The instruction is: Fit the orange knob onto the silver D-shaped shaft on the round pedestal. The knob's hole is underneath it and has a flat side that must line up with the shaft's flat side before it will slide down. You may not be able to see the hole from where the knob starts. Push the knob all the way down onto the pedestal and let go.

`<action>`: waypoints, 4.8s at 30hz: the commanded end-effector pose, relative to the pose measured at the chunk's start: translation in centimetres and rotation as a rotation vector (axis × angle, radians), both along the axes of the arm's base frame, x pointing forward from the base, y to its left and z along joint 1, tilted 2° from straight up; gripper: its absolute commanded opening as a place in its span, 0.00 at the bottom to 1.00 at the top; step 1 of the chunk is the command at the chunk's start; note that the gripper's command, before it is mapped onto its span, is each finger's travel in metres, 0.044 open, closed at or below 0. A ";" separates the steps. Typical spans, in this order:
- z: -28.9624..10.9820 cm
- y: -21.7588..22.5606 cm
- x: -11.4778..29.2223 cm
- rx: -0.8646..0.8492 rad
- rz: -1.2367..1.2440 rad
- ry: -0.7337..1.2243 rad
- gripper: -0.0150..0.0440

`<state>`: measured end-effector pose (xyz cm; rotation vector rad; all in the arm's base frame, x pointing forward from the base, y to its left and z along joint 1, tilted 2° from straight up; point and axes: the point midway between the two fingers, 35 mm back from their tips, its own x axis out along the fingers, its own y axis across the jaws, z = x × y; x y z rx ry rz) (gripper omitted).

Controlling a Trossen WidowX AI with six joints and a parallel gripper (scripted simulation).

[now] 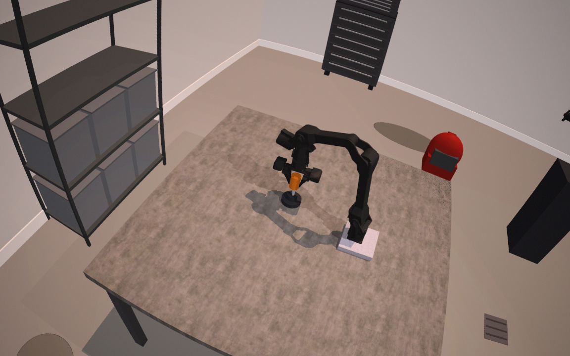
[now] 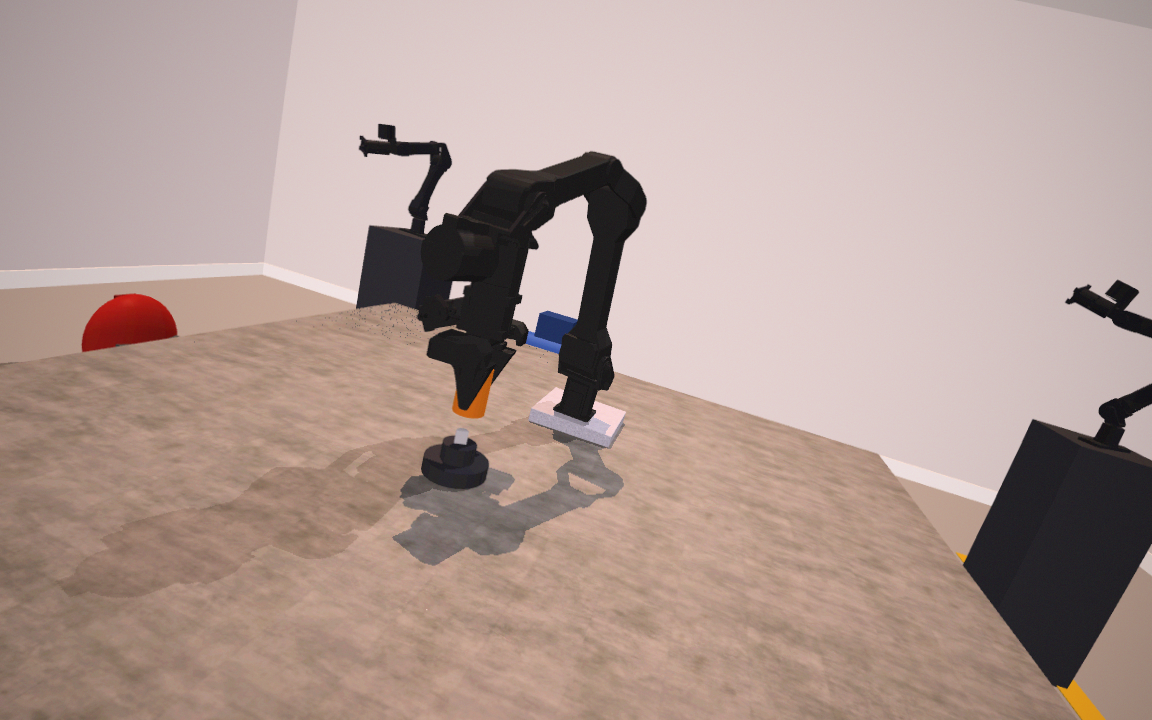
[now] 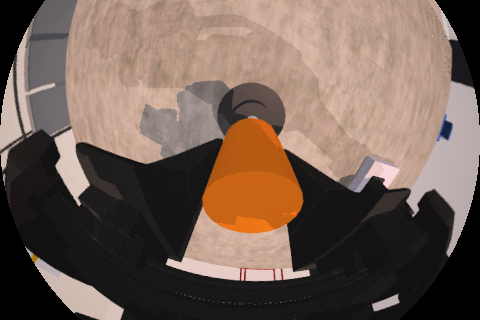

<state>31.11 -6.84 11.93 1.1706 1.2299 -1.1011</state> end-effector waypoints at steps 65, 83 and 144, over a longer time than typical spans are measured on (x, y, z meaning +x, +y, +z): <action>-2.5 -0.2 0.2 -0.007 0.208 -0.002 0.25; -2.6 -0.2 -0.1 -0.008 0.234 -0.002 0.25; -2.3 -0.3 0.2 -0.025 0.626 -0.009 0.25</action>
